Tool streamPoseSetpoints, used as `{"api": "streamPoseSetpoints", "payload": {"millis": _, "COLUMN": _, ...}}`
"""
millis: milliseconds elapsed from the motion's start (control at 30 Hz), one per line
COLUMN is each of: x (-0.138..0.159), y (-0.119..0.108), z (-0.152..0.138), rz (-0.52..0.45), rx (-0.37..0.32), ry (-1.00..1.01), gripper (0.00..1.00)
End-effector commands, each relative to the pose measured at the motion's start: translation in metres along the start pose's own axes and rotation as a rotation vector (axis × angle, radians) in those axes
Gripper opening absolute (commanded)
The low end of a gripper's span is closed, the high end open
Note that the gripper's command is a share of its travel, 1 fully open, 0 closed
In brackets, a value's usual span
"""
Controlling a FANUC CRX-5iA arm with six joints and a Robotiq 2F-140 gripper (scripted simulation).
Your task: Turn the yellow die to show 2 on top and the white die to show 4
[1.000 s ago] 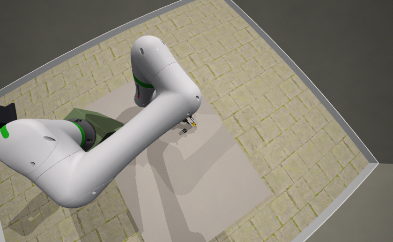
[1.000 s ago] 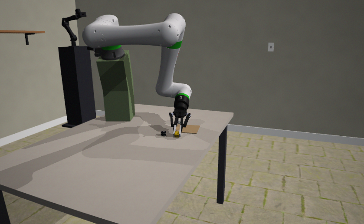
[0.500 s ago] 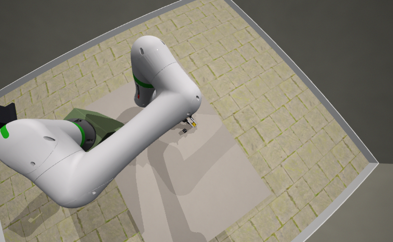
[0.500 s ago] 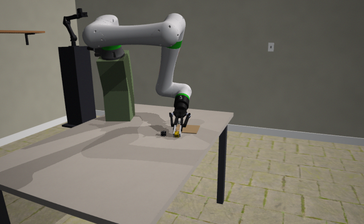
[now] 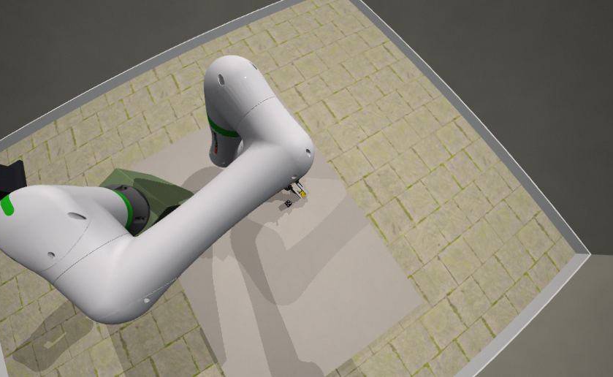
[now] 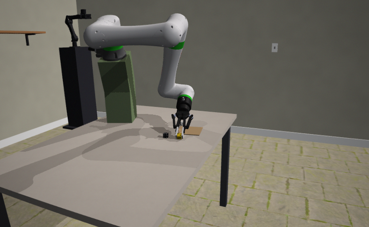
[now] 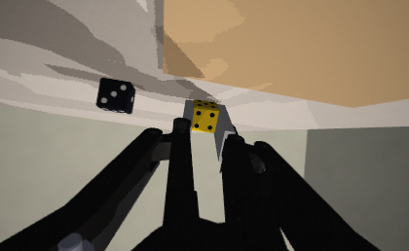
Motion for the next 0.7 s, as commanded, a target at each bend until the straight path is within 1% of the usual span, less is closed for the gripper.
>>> {"api": "streamPoseSetpoints", "payload": {"millis": 0, "x": 0.0, "y": -0.0001, "z": 0.0001, "rz": 0.0, "rx": 0.0, "ry": 0.0, "gripper": 0.15}}
{"api": "streamPoseSetpoints", "payload": {"millis": 33, "x": 0.0, "y": -0.0001, "z": 0.0001, "rz": 0.0, "rx": 0.0, "ry": 0.0, "gripper": 0.17}}
{"api": "streamPoseSetpoints", "payload": {"millis": 100, "x": 0.0, "y": -0.0001, "z": 0.0001, "rz": 0.0, "rx": 0.0, "ry": 0.0, "gripper": 0.17}}
{"api": "streamPoseSetpoints", "payload": {"millis": 133, "x": 0.0, "y": -0.0001, "z": 0.0001, "rz": 0.0, "rx": 0.0, "ry": 0.0, "gripper": 0.2}}
{"api": "streamPoseSetpoints", "payload": {"millis": 200, "x": 0.0, "y": -0.0001, "z": 0.0001, "rz": 0.0, "rx": 0.0, "ry": 0.0, "gripper": 0.2}}
{"api": "streamPoseSetpoints", "payload": {"millis": 233, "x": 0.0, "y": -0.0001, "z": 0.0001, "rz": 0.0, "rx": 0.0, "ry": 0.0, "gripper": 0.22}}
{"api": "streamPoseSetpoints", "payload": {"millis": 300, "x": 0.0, "y": -0.0001, "z": 0.0001, "rz": 0.0, "rx": 0.0, "ry": 0.0, "gripper": 0.22}}
{"api": "streamPoseSetpoints", "payload": {"millis": 333, "x": 0.0, "y": -0.0001, "z": 0.0001, "rz": 0.0, "rx": 0.0, "ry": 0.0, "gripper": 0.25}}
{"api": "streamPoseSetpoints", "payload": {"millis": 667, "x": 0.0, "y": -0.0001, "z": 0.0001, "rz": 0.0, "rx": 0.0, "ry": 0.0, "gripper": 0.25}}
Point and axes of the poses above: the point where the finger pads meet when closed, its own y axis out along the fingers, its own z axis across the jaws, x = y × z, the point moved 10 cm from there along -y, back along the fingers, and after that the axes turned 3 degrees about y, right-handed, at the moved point
